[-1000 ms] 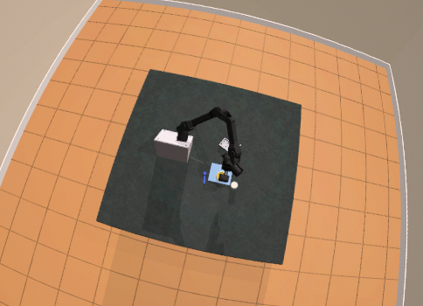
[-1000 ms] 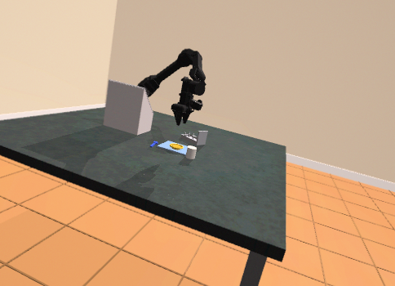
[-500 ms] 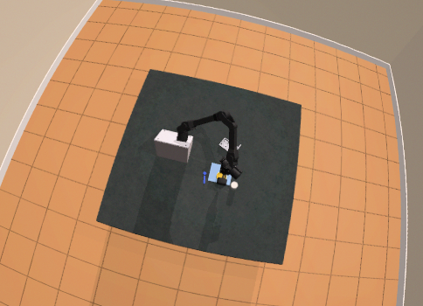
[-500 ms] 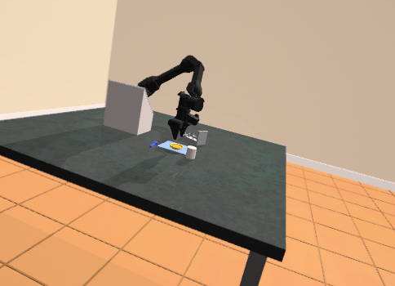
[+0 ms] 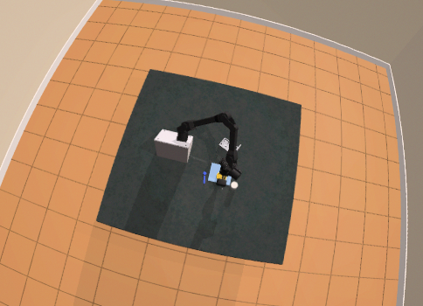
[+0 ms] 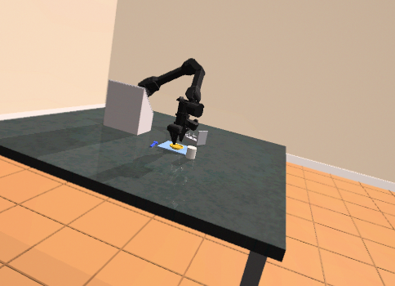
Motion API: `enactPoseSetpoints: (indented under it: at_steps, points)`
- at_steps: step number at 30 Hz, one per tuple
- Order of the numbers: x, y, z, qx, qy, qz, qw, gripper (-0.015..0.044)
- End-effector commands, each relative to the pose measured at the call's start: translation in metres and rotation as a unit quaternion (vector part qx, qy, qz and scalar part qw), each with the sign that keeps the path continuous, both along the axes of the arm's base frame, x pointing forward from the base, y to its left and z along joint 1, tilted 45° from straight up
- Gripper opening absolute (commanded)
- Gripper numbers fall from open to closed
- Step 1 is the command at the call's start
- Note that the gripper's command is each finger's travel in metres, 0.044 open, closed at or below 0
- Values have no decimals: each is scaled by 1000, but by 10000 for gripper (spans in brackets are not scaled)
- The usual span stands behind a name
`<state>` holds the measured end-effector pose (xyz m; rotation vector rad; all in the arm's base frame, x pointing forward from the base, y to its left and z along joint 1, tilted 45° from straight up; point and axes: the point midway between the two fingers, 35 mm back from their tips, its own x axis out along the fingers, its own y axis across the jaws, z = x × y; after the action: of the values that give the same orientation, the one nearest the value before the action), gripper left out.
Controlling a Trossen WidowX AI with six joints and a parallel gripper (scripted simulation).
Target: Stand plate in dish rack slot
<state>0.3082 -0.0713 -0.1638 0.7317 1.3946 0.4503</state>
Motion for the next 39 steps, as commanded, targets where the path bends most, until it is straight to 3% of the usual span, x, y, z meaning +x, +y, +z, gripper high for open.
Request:
enactPoseSetpoints:
  at_steps: [1,23,34,39]
  points:
    - [-1,8,-6,4,4,-1,1000,400]
    - [2,23,-18,6,4,-1,1000,386]
    - [2,23,-18,6,4,-1,1000,312]
    - [3,10,-9,3,4,-1,1000,181]
